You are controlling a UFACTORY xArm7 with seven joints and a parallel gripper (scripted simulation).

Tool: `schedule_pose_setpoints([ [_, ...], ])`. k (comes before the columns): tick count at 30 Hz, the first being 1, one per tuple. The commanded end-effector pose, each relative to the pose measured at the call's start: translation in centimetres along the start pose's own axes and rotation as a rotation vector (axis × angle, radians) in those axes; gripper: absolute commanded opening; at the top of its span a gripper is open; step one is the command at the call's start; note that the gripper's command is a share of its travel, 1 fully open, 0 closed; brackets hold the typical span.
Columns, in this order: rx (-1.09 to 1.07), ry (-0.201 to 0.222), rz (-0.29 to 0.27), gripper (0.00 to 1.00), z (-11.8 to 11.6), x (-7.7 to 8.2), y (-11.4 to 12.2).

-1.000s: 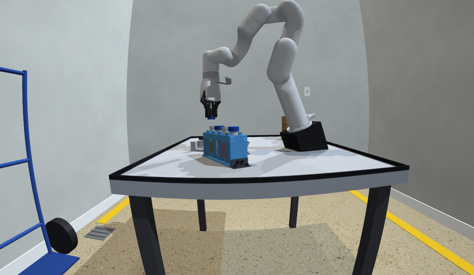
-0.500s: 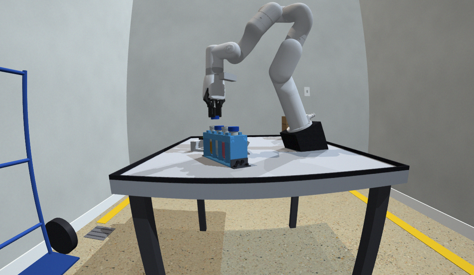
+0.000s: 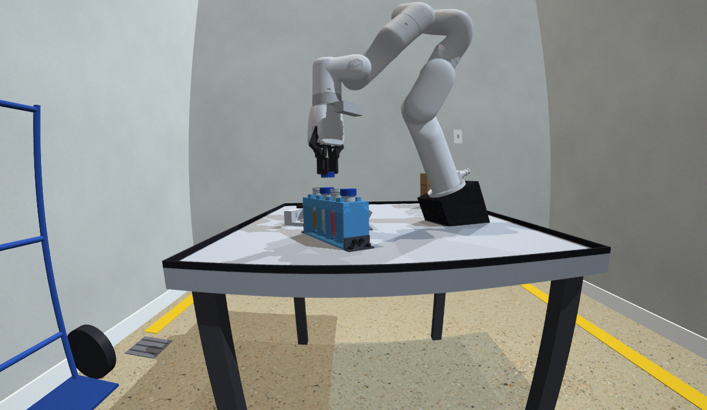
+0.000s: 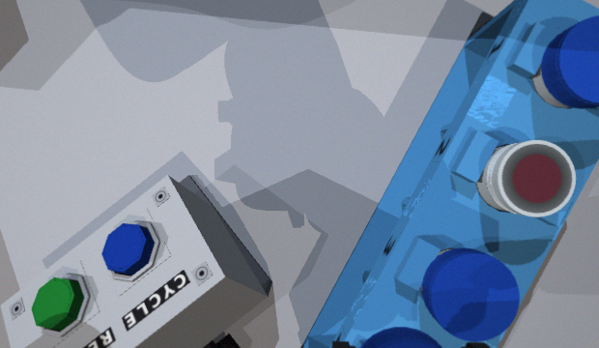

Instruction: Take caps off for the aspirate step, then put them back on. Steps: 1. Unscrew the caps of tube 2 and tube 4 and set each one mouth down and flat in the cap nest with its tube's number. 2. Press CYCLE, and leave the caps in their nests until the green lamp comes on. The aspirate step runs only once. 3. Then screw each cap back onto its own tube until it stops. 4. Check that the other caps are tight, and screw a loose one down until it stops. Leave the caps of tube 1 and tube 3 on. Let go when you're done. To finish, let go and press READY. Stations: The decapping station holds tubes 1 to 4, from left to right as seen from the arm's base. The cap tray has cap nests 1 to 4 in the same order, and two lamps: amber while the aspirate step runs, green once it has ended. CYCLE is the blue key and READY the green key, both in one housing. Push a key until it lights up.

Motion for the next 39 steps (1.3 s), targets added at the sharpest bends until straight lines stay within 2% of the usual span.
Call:
schedule_pose_setpoints([
  [1, -0.003, -0.002, -0.005, 0.0, 3.0, 0.1, -2.0],
  [3, -0.003, -0.002, -0.005, 0.0, 3.0, 0.1, -2.0],
  [6, -0.003, -0.001, -0.005, 0.0, 5.0, 0.1, -3.5],
  [12, -0.003, -0.001, -0.005, 0.0, 7.3, 0.1, -5.2],
  [23, -0.003, -0.001, -0.005, 0.0, 7.3, 0.1, -5.2],
  [31, -0.003, -0.001, -0.005, 0.0, 7.2, -2.3, -5.2],
  [39, -0.003, -0.001, -0.005, 0.0, 7.2, -2.4, -5.2],
])
Point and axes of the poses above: the point where the finger pads meet when closed, its own x axis back along the fingers, its own z axis across the jaws, y = z × x, the point moved 10 cm from there along x, back along the fingers, and after that the axes turned 13 degrees about x, right-handed, at the moved point
